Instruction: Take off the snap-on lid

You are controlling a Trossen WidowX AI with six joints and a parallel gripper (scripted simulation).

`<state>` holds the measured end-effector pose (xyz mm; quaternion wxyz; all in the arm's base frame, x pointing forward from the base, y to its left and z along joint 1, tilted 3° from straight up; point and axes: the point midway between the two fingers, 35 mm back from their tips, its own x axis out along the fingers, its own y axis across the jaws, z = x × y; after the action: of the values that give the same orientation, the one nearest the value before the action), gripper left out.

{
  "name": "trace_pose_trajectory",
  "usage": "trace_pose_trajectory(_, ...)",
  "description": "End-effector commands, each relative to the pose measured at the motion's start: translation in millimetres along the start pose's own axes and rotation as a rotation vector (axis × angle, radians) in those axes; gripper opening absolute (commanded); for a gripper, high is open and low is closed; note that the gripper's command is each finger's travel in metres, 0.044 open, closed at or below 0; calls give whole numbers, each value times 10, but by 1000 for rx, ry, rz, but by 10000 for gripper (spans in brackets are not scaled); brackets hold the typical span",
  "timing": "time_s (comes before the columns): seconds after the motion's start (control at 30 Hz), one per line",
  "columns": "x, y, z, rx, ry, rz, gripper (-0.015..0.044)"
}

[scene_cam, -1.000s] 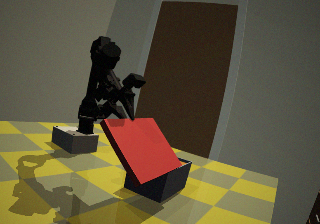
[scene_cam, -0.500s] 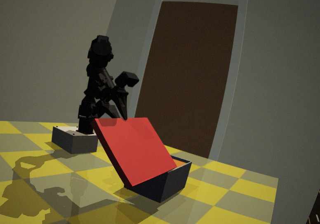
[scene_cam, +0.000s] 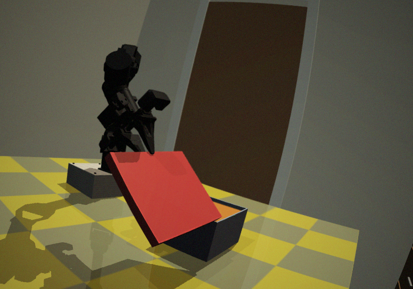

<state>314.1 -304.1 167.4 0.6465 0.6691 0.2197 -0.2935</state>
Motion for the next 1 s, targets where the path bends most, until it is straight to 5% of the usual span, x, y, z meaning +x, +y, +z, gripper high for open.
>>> trace_pose_trajectory(0.0,-38,48,90,-13,-2,16,0)
trace_pose_trajectory(0.97,-97,13,593,-16,-5,15,0)
